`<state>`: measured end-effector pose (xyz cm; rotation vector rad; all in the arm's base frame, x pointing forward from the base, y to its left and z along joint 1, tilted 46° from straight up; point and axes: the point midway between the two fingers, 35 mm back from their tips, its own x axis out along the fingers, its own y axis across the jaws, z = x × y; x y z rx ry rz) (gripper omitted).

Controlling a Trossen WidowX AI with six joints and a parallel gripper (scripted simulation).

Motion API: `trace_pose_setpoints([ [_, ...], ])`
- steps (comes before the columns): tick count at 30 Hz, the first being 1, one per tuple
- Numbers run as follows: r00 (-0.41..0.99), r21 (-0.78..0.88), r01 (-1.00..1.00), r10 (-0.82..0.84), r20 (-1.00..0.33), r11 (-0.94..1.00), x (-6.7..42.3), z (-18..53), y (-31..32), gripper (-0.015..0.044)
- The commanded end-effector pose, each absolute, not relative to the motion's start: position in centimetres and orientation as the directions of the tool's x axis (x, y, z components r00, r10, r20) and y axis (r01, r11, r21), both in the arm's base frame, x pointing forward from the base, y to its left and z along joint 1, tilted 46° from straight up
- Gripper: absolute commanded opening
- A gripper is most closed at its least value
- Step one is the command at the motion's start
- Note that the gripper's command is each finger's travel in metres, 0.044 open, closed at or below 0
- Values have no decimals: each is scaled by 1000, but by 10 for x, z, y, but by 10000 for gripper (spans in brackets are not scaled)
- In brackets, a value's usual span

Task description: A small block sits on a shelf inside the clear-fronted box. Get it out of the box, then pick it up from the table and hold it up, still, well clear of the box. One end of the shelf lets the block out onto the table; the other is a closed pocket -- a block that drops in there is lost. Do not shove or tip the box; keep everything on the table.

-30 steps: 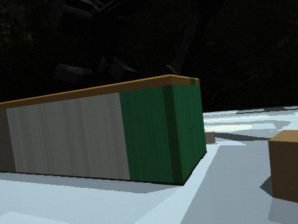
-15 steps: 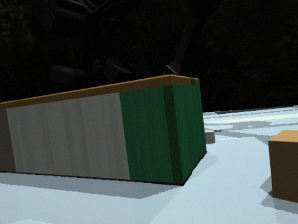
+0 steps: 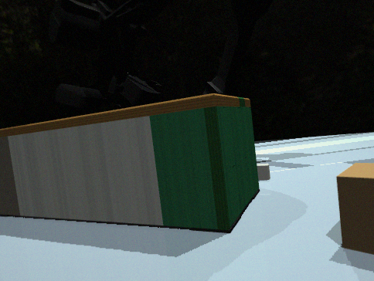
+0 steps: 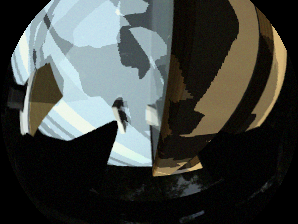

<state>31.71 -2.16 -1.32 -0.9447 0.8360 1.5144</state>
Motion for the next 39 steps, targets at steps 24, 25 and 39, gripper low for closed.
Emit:
trace_pose_setpoints([
  [24, -70, 10, -990, 421, -904, -143, 320, -33, -41, 400],
  [25, -70, 10, -990, 421, -904, -143, 320, -34, -42, 400],
  [39, -70, 11, -990, 422, -904, -141, 327, 1, -85, 400],
])
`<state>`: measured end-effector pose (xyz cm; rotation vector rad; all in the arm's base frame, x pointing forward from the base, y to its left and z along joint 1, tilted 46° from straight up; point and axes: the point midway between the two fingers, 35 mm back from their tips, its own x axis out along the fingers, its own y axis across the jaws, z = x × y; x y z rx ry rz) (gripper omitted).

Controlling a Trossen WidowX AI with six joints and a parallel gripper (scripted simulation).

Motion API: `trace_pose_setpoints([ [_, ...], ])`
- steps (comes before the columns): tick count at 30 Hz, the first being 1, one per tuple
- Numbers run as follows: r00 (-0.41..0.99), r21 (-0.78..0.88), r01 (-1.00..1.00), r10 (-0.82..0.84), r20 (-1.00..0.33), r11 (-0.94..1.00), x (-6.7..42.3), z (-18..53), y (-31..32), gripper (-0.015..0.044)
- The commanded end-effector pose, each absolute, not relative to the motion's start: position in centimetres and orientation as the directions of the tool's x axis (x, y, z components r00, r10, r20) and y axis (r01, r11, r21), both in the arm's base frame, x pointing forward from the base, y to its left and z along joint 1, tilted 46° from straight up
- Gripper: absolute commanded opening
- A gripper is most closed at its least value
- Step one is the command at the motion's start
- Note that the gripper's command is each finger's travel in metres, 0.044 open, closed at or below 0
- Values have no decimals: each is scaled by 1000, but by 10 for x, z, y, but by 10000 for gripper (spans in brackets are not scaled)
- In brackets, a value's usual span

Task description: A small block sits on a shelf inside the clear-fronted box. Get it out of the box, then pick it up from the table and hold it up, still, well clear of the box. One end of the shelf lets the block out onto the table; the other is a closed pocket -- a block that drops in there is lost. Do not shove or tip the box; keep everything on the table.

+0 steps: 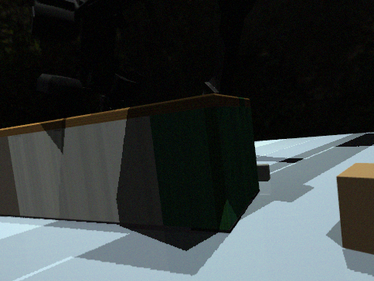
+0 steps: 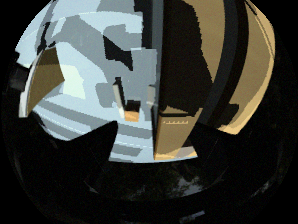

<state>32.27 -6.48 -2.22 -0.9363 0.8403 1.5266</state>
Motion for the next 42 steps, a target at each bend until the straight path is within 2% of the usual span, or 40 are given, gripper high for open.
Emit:
trace_pose_setpoints([
  [1, -70, 12, -990, 422, -904, -140, 327, 7, -89, 400],
  [6, -55, 1, -992, 420, -906, -129, 329, 4, -88, 400],
  [8, -45, 12, -997, 414, -909, -82, 327, -2, -100, 348],
  [11, -25, 82, -990, 418, -908, 118, 322, -10, -116, 285],
  [16, -9, 222, -878, 450, -893, 424, 319, -13, -119, 285],
  [21, 18, 408, -532, 492, -870, 742, 316, -17, -124, 285],
  [25, 43, 515, -138, 525, -850, 846, 313, -20, -128, 285],
  [30, 78, 546, 378, 562, -823, 747, 309, -23, -133, 285],
  [37, 114, 481, 716, 595, -796, 506, 306, -26, -138, 285],
  [42, 136, 379, 880, 612, -779, 287, 304, -28, -140, 285],
])
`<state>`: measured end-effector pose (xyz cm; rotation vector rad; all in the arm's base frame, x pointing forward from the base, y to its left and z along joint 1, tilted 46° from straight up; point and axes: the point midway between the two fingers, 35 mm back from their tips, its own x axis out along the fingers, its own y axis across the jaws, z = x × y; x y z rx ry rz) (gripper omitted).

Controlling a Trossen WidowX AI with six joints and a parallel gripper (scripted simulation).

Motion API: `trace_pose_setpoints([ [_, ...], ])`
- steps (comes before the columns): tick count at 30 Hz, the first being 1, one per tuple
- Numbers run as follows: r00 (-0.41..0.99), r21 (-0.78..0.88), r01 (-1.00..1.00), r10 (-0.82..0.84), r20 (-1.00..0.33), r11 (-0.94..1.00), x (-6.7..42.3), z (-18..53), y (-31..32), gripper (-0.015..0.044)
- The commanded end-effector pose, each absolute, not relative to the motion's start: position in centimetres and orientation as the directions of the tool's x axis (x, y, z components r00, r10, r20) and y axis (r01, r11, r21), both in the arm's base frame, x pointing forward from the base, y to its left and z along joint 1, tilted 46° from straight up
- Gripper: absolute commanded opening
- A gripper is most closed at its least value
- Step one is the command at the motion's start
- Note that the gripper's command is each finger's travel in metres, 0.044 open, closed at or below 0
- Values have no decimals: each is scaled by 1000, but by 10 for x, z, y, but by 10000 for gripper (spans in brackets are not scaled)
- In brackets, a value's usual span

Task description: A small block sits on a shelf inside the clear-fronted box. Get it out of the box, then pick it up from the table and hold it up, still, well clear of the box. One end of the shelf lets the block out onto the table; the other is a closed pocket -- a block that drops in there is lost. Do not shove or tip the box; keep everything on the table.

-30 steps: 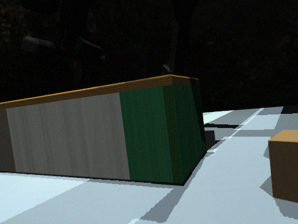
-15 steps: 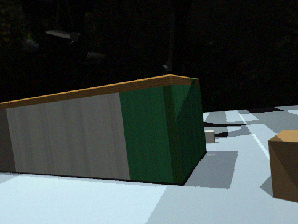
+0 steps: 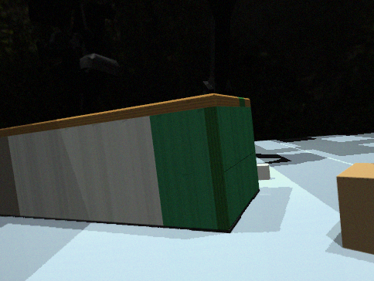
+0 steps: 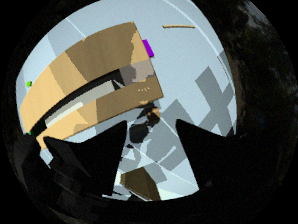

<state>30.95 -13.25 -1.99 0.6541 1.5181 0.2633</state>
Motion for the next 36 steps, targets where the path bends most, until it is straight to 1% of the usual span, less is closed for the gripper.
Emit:
trace_pose_setpoints([
  [1, 141, 354, 904, 615, -776, 240, 303, -28, -141, 285],
  [8, 176, 143, 984, 638, -749, -104, 300, -31, -145, 285],
  [15, 213, -110, 904, 658, -722, -414, 298, -33, -150, 285],
  [20, 237, -296, 758, 669, -705, -581, 296, -34, -153, 285],
  [25, 264, -470, 552, 679, -685, -689, 294, -35, -156, 285],
  [29, 283, -589, 358, 685, -672, -725, 292, -36, -158, 285],
  [34, 302, -697, 103, 690, -658, -710, 291, -36, -160, 285],
  [36, 303, -702, 89, 690, -657, -707, 291, -36, -160, 285],
])
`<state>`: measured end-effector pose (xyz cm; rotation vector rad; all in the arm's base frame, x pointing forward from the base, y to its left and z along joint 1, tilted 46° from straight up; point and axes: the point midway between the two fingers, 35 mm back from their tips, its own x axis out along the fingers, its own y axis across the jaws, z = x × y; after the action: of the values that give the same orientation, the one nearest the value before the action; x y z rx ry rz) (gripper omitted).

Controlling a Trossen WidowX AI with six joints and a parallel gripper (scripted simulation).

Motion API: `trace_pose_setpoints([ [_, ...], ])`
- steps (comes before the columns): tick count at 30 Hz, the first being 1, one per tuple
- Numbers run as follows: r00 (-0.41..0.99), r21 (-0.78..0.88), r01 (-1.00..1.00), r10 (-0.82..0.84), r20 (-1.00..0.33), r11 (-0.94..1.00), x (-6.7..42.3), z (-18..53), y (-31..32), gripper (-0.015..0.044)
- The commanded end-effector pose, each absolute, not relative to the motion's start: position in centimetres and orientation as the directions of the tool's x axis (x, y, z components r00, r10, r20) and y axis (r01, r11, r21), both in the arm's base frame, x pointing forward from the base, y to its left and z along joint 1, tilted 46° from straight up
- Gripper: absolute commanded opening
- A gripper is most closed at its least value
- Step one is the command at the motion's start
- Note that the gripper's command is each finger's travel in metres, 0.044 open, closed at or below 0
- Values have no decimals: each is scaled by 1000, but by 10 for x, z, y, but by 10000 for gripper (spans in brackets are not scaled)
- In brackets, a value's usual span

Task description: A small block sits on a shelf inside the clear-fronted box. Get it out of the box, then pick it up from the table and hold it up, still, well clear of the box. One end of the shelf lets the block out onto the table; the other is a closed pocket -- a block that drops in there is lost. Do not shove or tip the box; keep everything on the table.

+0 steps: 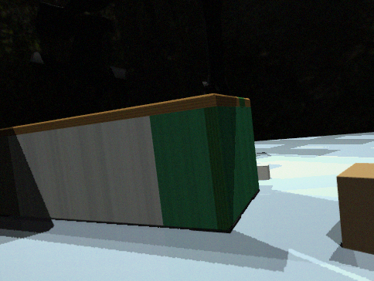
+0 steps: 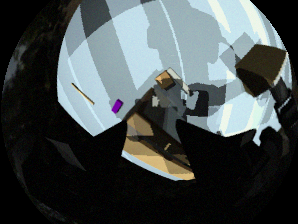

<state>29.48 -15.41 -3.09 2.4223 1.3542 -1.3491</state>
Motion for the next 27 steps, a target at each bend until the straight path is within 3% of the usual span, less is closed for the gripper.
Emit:
trace_pose_setpoints([
  [1, 303, -702, 89, 690, -657, -707, 291, -36, -160, 285],
  [18, 303, -701, 89, 690, -657, -707, 291, -39, -159, 285],
  [27, 304, -703, 91, 692, -655, -705, 287, -104, -94, 285],
])
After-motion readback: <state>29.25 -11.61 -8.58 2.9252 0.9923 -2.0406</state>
